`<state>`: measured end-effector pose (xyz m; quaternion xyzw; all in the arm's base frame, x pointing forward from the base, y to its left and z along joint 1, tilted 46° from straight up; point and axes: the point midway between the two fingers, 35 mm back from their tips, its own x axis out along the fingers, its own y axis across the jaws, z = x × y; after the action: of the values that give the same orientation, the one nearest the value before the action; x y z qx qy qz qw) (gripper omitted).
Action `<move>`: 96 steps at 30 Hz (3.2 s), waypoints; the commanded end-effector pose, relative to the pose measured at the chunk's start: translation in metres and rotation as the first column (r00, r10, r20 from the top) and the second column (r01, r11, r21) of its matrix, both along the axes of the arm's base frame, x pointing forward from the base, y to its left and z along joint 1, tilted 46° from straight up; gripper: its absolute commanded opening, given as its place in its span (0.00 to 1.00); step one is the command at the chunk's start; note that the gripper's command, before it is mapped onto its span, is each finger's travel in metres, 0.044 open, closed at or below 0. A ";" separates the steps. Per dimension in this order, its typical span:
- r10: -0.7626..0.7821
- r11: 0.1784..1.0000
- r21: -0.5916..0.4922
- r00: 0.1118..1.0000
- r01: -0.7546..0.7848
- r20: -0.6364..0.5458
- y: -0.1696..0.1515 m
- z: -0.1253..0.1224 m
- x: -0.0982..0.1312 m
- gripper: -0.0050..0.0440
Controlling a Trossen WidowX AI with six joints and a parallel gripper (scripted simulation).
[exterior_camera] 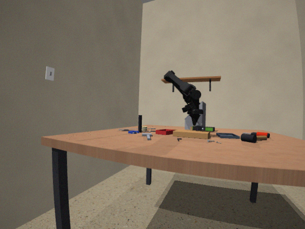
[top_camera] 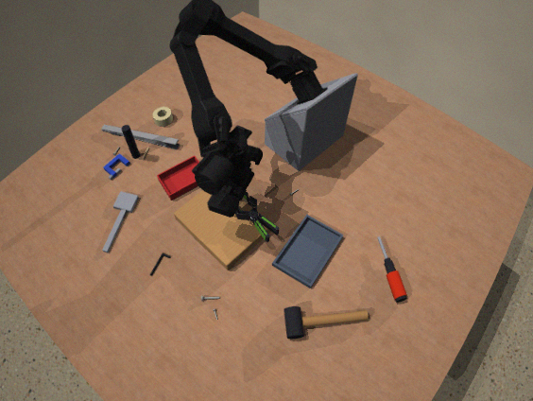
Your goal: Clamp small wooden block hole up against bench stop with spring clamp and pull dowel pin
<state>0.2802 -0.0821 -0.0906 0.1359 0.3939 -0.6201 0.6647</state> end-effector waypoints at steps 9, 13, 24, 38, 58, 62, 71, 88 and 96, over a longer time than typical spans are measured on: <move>-0.205 0.978 -0.002 0.954 0.211 0.220 0.001 0.001 0.000 0.10; -0.265 0.962 0.007 0.921 0.275 0.286 0.001 0.001 0.000 0.10; -0.459 0.868 0.080 0.728 0.490 0.509 0.001 0.001 0.000 0.10; -0.573 0.753 0.184 0.492 0.632 0.655 0.002 0.002 0.000 0.10; -0.564 0.766 0.171 0.519 0.620 0.642 0.002 0.002 0.000 0.10; -0.554 0.779 0.160 0.545 0.607 0.629 0.002 0.002 0.000 0.10; -0.472 0.858 0.089 0.708 0.506 0.525 0.002 0.002 0.000 0.10; -0.217 0.975 -0.001 0.948 0.223 0.233 0.003 0.002 0.000 0.10; -0.088 0.996 -0.008 0.992 0.089 0.094 0.003 0.003 0.000 0.10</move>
<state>0.2800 -0.0808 -0.0896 0.1965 0.3337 -0.6552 0.6486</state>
